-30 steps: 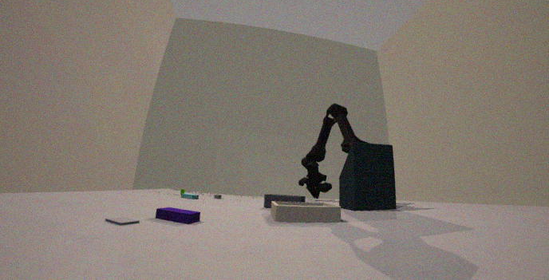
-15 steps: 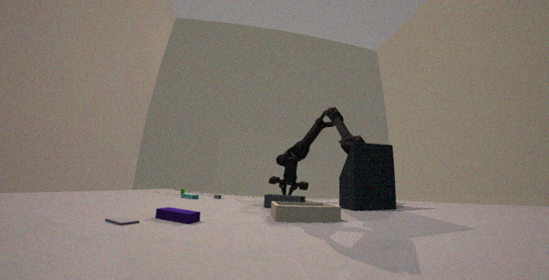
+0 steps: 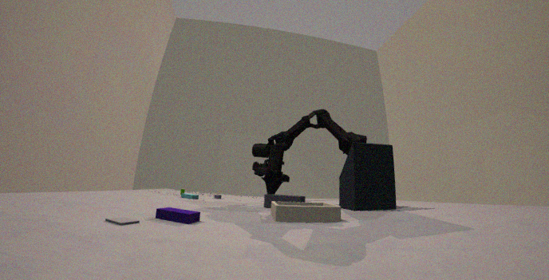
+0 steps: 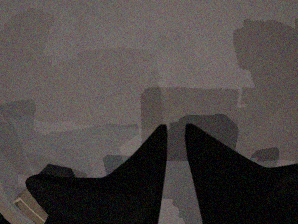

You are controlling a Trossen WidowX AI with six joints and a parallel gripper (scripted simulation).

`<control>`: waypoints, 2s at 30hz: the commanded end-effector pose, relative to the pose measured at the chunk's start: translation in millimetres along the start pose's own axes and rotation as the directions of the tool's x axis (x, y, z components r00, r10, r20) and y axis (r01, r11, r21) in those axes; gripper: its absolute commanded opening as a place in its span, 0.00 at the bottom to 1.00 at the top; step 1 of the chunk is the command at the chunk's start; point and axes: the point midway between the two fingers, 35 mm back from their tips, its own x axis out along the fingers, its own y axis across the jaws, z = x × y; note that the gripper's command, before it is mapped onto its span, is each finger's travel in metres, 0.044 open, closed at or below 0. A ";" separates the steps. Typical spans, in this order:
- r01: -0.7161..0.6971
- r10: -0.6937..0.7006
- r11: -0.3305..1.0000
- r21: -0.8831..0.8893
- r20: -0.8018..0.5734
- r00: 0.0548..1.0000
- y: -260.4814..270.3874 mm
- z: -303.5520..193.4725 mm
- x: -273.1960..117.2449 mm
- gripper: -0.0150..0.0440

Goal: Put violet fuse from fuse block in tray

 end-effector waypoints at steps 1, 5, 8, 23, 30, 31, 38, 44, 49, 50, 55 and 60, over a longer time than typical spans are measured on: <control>-0.034 0.008 0.882 -0.470 -0.058 0.998 56.2 -36.8 -11.6 0.36; -0.067 -0.007 0.566 -0.821 -0.087 0.996 102.4 -78.5 -27.8 0.36; -0.074 -0.042 0.241 -0.968 -0.086 0.995 126.6 -110.8 -39.0 0.36; -0.072 -0.080 -0.048 -0.996 -0.068 0.994 144.2 -135.8 -46.6 0.36; -0.073 -0.080 -0.048 -0.996 -0.068 0.994 144.0 -136.1 -41.5 0.36; -0.073 -0.080 -0.048 -0.996 -0.068 0.994 144.0 -136.2 -40.5 0.36; -0.072 -0.080 -0.048 -0.996 -0.068 0.994 143.5 -136.4 -33.6 0.36; -0.072 -0.081 -0.048 -0.996 -0.068 0.994 143.1 -136.8 -27.8 0.36; -0.072 -0.081 -0.048 -0.996 -0.068 0.994 142.7 -137.2 -22.9 0.36; -0.072 -0.081 -0.048 -0.996 -0.068 0.994 142.6 -137.2 -22.0 0.36; -0.072 -0.081 -0.049 -0.996 -0.068 0.994 142.1 -137.7 -17.2 0.36; -0.072 -0.082 -0.049 -0.996 -0.068 0.994 141.9 -137.8 -15.6 0.36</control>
